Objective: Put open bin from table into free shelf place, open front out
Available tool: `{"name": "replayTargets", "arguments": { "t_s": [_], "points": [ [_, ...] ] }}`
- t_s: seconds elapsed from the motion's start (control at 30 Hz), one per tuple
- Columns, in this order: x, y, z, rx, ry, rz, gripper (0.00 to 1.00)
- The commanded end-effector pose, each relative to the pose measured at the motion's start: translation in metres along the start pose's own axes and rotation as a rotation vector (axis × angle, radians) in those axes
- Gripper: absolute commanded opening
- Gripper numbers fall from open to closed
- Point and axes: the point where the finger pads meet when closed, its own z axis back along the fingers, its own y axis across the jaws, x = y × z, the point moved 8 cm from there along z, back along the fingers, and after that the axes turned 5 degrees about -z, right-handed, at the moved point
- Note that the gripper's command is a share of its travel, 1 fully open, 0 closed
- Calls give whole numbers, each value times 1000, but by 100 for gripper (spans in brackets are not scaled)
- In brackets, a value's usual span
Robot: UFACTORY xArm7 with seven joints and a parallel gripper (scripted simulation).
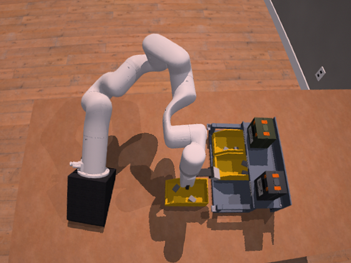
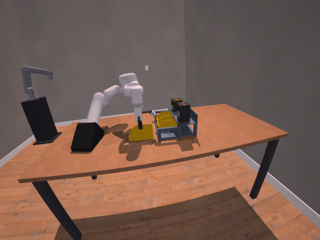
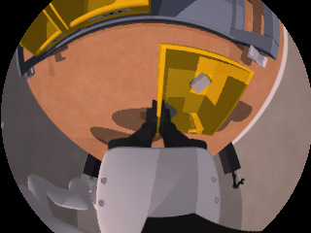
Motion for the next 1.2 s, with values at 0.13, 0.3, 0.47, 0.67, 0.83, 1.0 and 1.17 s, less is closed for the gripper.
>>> {"name": "replayTargets", "arguments": {
  "t_s": [0.13,0.3,0.47,0.67,0.83,1.0,1.17],
  "points": [
    [2,0,-2,0,0,0,0],
    [1,0,-1,1,2,0,0],
    [2,-1,-3,-2,-2,-1,0],
    [2,-1,-3,-2,-2,-1,0],
    [2,0,-3,0,-2,-2,0],
    [1,-1,-6,-2,-3,0,0],
    [1,-1,-6,-2,-3,0,0]
  ]
}}
